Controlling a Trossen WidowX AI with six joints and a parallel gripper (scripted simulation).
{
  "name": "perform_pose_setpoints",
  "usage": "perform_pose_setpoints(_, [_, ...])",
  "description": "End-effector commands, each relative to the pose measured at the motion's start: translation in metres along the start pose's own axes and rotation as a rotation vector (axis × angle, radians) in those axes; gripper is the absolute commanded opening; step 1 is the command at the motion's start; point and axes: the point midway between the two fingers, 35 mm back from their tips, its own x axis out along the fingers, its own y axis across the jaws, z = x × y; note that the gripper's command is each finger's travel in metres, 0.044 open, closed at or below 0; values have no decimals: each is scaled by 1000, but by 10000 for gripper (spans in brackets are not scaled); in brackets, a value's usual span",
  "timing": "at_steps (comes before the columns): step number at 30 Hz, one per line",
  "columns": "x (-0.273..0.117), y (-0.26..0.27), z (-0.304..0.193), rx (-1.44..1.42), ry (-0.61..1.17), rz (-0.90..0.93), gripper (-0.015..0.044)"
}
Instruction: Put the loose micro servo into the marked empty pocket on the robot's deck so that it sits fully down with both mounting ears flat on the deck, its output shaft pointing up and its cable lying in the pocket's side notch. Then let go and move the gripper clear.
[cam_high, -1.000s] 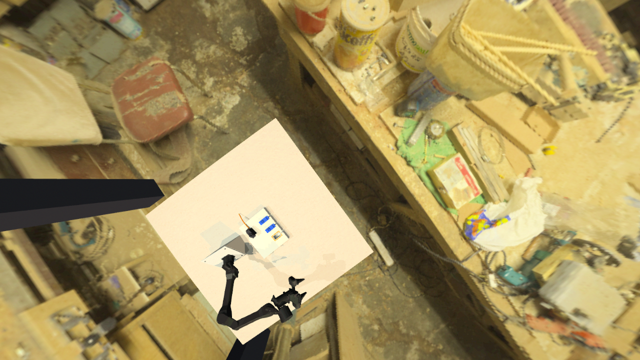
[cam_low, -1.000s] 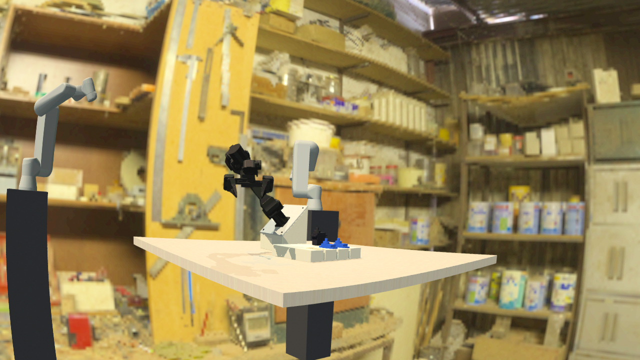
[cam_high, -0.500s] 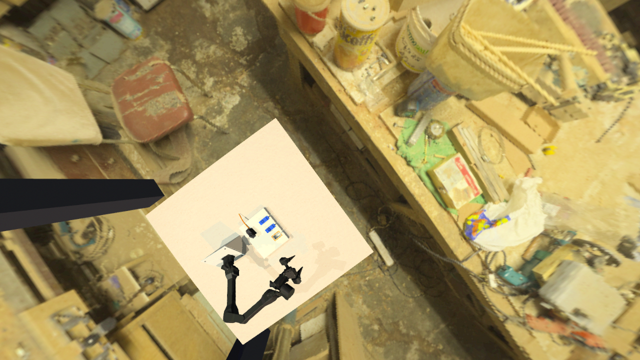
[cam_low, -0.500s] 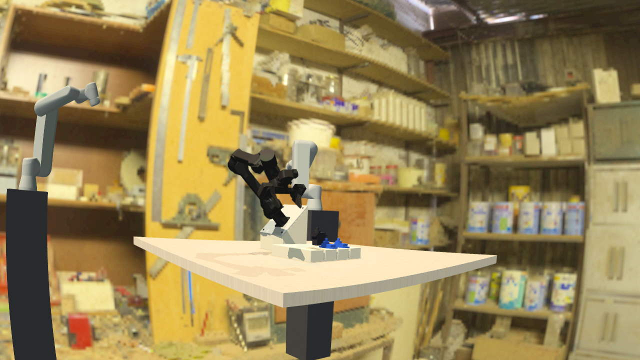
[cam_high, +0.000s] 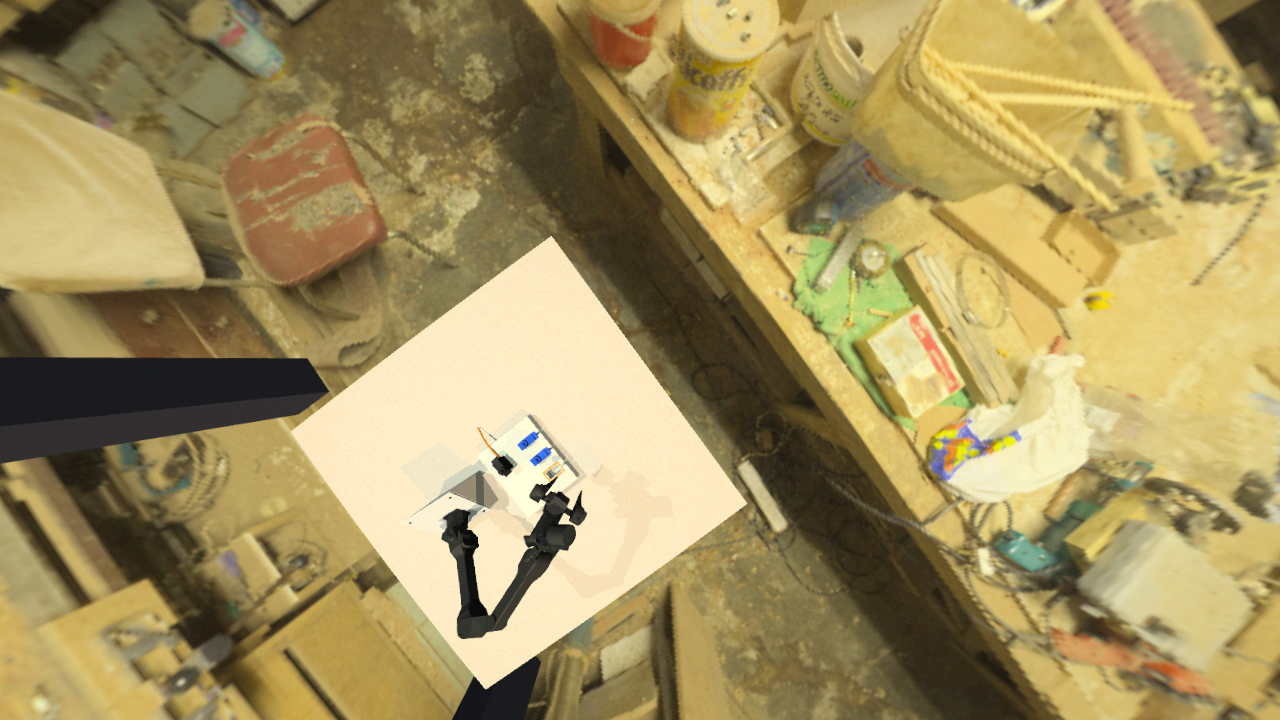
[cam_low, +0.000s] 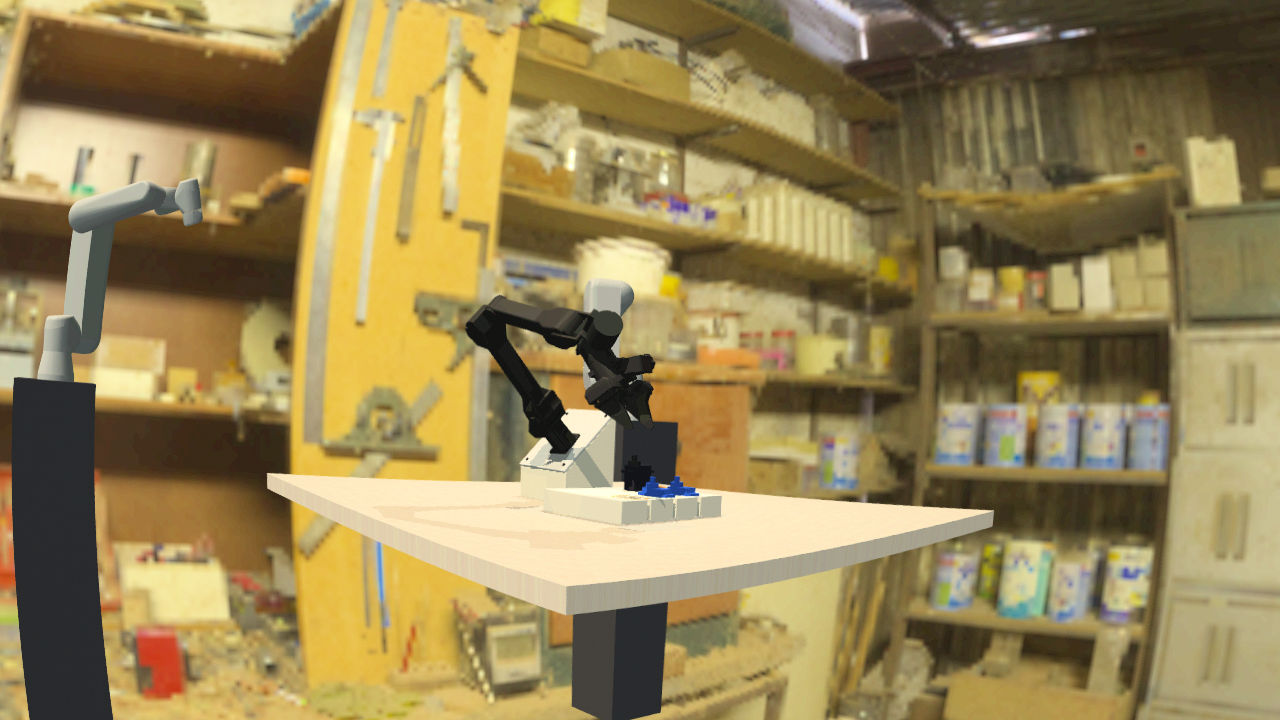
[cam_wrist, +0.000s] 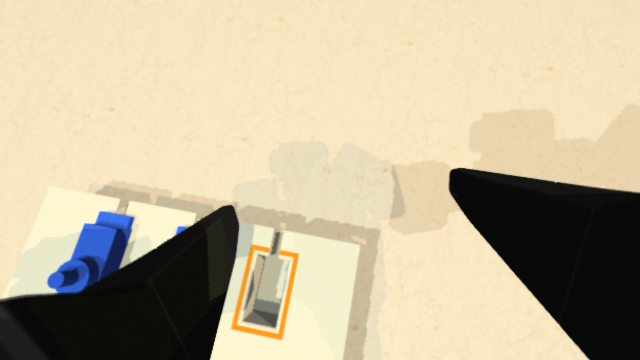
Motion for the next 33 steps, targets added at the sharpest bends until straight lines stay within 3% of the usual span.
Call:
perform_pose_setpoints(1, [7,43,1,-139,53,78,440])
perform_pose_setpoints(18, [11,172,-26,-641,248,289,440])
perform_pose_setpoints(33, [-8,243,-80,-1106,450,392,440])
